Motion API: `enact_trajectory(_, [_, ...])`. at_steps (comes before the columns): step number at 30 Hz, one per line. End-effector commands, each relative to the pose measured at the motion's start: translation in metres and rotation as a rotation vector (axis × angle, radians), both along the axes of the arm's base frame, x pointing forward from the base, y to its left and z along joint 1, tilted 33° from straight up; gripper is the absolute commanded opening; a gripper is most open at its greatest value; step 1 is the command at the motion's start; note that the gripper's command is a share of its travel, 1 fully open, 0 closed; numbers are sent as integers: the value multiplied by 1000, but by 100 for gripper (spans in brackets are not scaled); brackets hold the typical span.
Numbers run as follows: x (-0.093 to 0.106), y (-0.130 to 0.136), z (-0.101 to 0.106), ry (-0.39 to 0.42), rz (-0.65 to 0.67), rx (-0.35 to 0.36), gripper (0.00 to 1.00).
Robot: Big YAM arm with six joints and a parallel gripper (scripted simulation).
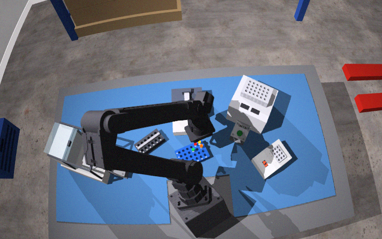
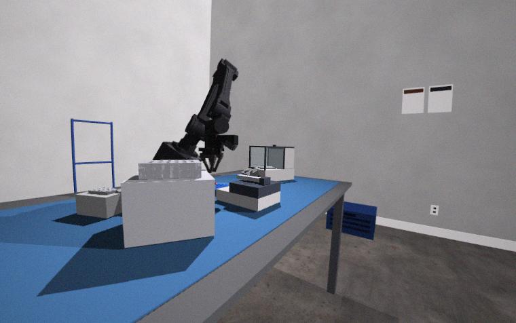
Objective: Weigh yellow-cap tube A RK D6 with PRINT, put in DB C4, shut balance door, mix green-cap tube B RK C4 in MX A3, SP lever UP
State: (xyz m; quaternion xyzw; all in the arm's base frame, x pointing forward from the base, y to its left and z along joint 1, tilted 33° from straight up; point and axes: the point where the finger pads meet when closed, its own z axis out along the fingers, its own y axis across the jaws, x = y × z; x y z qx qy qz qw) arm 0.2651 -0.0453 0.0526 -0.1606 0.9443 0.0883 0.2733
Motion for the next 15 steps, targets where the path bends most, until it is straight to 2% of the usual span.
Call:
enact_trajectory(1, [7,-1,7,45,-151,82,36])
enact_trajectory(6, [10,-2,10,57,-207,113,36])
enact_trajectory(15, [9,-1,10,135,-455,260,36])
